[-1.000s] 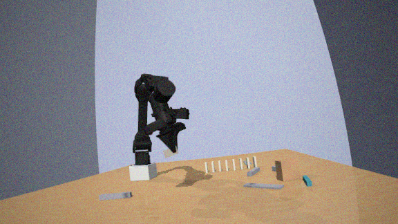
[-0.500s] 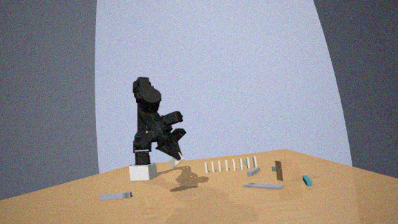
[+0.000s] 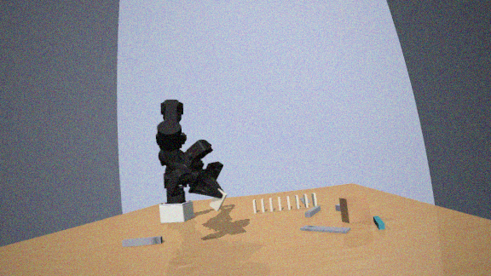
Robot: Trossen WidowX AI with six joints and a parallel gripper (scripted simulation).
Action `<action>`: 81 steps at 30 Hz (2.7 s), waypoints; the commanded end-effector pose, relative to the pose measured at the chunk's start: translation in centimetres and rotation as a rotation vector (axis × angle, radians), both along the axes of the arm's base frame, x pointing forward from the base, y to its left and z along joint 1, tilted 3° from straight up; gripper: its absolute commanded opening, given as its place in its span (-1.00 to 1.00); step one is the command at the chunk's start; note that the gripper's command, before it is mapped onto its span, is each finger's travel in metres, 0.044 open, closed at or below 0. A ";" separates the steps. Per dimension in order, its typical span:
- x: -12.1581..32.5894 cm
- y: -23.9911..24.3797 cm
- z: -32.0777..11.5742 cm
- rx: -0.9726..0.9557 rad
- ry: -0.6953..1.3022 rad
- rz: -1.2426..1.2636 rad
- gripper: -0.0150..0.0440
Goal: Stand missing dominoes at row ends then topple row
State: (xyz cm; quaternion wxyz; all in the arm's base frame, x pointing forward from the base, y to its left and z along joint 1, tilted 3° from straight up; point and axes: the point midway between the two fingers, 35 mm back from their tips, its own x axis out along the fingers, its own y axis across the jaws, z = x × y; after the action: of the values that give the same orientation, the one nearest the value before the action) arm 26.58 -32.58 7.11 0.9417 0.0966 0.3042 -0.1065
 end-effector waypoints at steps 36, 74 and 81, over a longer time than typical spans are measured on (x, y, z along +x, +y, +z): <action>-6.5 6.8 2.2 -0.158 -0.551 0.178 -0.42; -6.2 7.0 -2.0 -0.142 -0.558 0.201 -0.42; -5.9 7.1 -4.0 -0.129 -0.553 0.200 -0.42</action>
State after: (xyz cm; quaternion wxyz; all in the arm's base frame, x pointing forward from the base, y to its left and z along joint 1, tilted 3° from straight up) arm 20.50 -25.44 4.10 0.9989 0.0321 0.0348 -0.0012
